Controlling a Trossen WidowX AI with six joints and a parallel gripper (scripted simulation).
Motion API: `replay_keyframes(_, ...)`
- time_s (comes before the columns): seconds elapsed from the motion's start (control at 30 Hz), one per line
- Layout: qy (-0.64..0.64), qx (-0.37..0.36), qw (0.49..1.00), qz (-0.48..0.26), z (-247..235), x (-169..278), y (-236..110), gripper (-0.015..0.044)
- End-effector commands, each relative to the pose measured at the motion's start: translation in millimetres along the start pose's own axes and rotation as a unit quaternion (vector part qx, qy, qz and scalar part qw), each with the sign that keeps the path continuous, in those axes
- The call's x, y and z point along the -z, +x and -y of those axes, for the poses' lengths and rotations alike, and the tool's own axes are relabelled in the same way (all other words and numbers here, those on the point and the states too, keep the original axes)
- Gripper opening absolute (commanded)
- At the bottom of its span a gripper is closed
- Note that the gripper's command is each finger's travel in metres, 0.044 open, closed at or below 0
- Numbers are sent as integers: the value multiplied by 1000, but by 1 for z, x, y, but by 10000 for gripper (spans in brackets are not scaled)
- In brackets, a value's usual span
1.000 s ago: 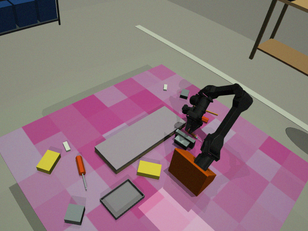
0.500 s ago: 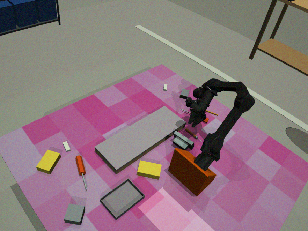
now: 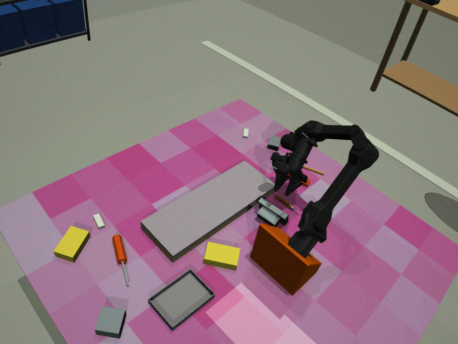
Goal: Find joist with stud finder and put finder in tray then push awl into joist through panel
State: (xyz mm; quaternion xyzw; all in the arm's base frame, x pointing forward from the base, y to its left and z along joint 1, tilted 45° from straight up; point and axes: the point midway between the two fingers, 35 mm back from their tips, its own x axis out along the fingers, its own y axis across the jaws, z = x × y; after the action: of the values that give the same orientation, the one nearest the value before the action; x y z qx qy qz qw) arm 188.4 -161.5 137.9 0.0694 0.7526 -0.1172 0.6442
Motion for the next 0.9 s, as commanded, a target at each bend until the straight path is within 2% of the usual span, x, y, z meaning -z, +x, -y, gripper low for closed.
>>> replay_keyframes(0.0,93,59,994,-8,-7,-1,21,440)
replay_keyframes(0.13,233,143,962,27,-15,-3,43,440)
replay_keyframes(0.3,394,219,884,125,-25,-3,64,440)
replay_keyframes(0.43,507,240,794,234,-32,0,77,440)
replay_keyframes(0.57,584,223,705,335,-37,5,84,440)
replay_keyframes(0.87,587,221,700,340,-37,5,84,440)
